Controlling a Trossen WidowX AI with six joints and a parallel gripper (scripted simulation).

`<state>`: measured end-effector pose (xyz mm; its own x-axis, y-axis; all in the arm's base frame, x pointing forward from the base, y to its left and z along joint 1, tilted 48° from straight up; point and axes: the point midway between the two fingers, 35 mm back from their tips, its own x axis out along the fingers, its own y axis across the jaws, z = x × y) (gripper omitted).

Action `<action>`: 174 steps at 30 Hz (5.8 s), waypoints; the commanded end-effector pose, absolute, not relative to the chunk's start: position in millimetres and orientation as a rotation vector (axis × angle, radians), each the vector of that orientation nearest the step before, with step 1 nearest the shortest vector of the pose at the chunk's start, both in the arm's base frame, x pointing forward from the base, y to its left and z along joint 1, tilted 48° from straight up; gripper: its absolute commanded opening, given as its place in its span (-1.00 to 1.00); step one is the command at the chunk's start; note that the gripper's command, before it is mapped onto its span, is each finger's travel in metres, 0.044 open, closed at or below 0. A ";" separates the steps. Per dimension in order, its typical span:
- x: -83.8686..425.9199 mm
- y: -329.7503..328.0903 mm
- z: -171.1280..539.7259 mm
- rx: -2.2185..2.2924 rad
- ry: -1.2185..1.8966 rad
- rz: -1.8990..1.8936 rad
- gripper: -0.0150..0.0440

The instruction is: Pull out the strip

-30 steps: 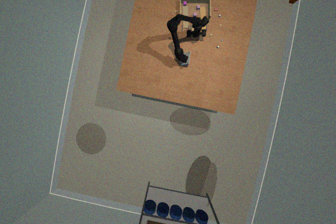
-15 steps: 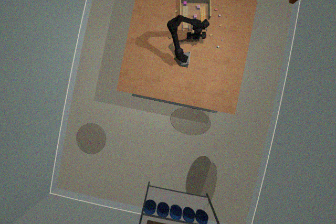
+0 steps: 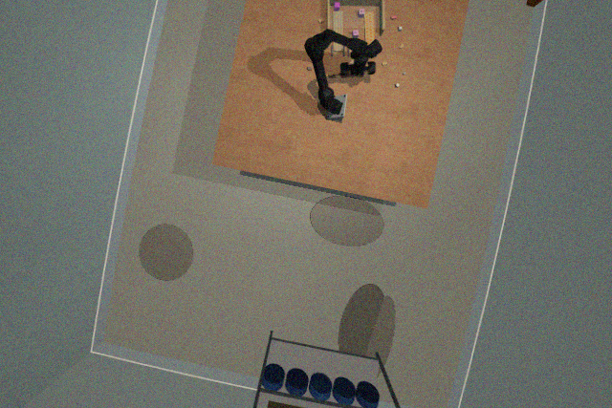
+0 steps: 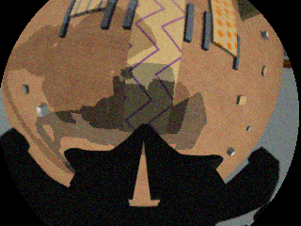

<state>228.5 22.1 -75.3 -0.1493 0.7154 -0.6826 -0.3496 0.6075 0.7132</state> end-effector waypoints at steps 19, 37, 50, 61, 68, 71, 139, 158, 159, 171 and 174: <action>188.3 13.4 -81.7 0.331 1.481 0.964 -0.49; 198.5 -23.5 -53.4 0.330 1.482 0.963 -0.49; 239.5 -6.5 -47.2 0.308 1.464 0.985 0.49; 275.3 5.5 -40.0 0.308 1.462 0.986 1.00; 298.0 12.0 -36.2 0.308 1.461 0.986 1.00; 307.7 14.8 -34.7 0.308 1.461 0.986 1.00; 408.0 79.7 -46.0 0.308 1.455 0.989 0.36; 406.0 79.1 -45.4 0.300 1.454 0.992 -0.49; 403.6 76.6 -43.5 0.300 1.454 0.992 -0.49; 361.8 43.6 -16.9 0.307 1.458 0.988 -0.49; 356.2 40.3 -13.9 0.308 1.458 0.988 -0.49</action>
